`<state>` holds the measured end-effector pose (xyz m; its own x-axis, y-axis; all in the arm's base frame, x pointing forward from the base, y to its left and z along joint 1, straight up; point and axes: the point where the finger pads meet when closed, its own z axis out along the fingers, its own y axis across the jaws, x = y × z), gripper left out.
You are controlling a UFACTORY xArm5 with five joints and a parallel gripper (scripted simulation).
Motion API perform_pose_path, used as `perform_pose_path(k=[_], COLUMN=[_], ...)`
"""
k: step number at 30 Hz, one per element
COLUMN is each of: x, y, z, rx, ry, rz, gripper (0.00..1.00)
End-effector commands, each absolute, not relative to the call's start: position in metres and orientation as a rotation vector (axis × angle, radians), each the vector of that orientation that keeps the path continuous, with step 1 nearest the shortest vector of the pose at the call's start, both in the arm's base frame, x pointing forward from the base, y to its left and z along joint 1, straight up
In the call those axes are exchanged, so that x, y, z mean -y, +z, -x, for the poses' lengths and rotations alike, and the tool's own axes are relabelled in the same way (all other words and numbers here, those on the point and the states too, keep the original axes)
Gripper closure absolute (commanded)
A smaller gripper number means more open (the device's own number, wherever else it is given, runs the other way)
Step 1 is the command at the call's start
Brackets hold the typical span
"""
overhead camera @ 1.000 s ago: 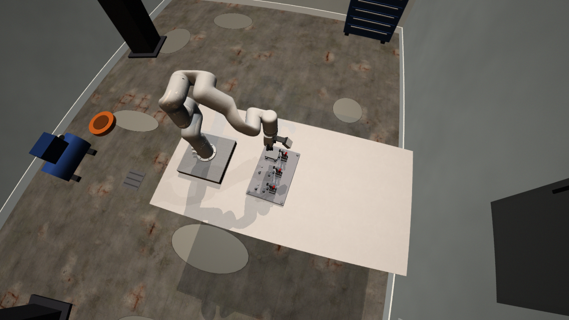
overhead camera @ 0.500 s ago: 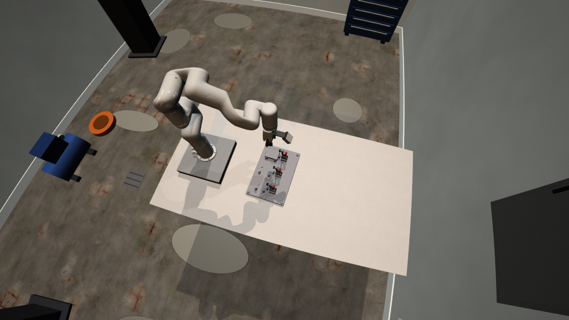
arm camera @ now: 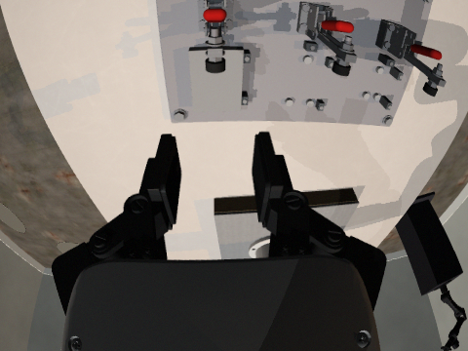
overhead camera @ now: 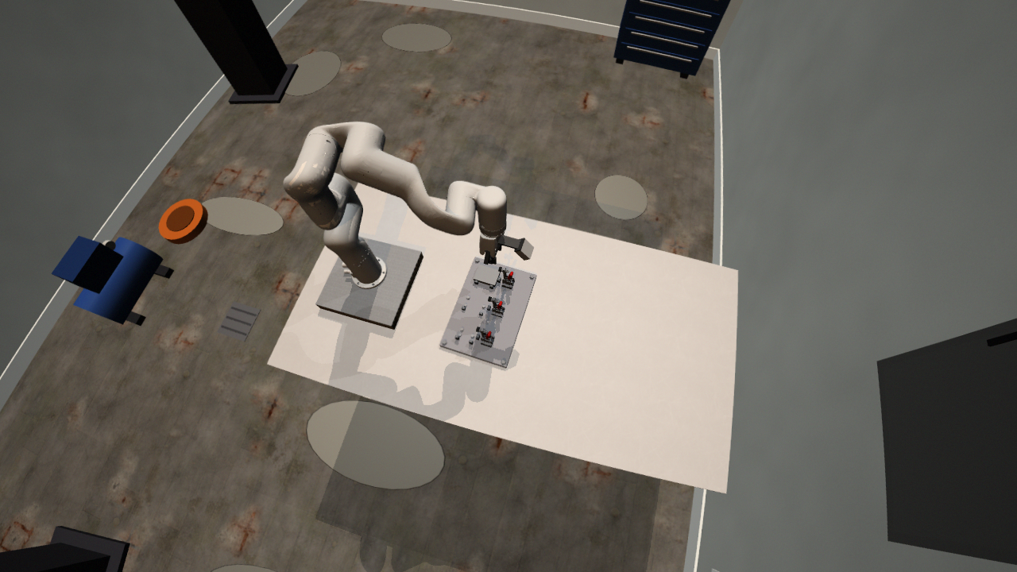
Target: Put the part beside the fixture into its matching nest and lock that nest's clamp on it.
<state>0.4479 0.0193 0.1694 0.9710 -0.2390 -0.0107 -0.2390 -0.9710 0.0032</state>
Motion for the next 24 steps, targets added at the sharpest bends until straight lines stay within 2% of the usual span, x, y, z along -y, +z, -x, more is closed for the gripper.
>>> perform_pose_path(k=[1,11,24], x=[-0.015,-0.007,-0.006], y=[0.171,0.171,0.17], z=[-0.467,-0.498,-0.502], rx=[0.378,0.378,0.378], ry=[-0.013,-0.013,-0.013], rz=[-3.117,-3.118,-3.118], gripper=[0.53,0.53,0.53])
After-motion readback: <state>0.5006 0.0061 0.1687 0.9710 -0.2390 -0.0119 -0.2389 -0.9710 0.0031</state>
